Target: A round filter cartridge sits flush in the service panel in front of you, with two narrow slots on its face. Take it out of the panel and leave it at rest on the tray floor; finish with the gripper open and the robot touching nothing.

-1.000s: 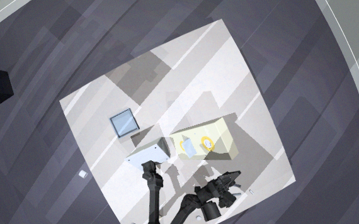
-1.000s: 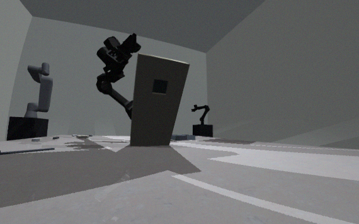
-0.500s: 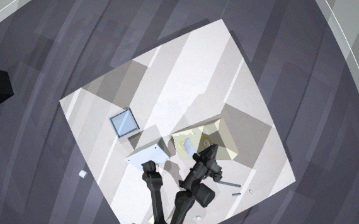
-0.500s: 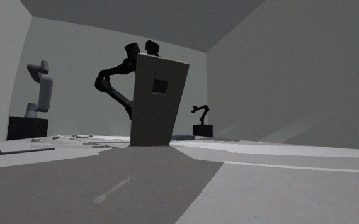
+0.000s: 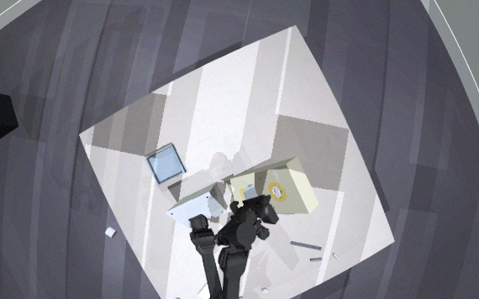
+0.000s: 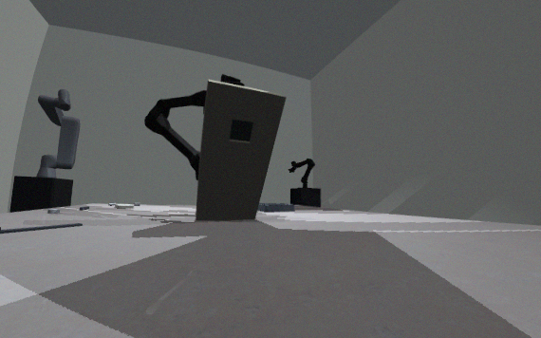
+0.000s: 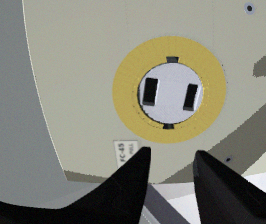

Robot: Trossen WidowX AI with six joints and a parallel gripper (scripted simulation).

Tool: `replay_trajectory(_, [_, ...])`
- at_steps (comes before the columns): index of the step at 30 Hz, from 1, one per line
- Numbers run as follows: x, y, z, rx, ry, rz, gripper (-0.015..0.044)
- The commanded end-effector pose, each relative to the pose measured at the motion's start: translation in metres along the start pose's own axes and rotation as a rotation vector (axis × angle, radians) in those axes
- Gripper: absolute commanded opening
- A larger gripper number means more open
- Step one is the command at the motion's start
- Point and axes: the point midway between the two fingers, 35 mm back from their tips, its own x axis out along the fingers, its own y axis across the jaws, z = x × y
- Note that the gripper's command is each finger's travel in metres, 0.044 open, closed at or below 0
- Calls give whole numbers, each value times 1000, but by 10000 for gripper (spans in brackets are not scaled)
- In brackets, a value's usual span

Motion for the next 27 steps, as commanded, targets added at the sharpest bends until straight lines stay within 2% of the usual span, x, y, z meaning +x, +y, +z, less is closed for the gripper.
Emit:
replay_trajectory(1, [-14,-4,6,63,-131,37,112])
replay_trajectory(11, [-13,-4,6,64,-131,37,112])
replay_trajectory(27, [13,-3,7,66,-127,29,112])
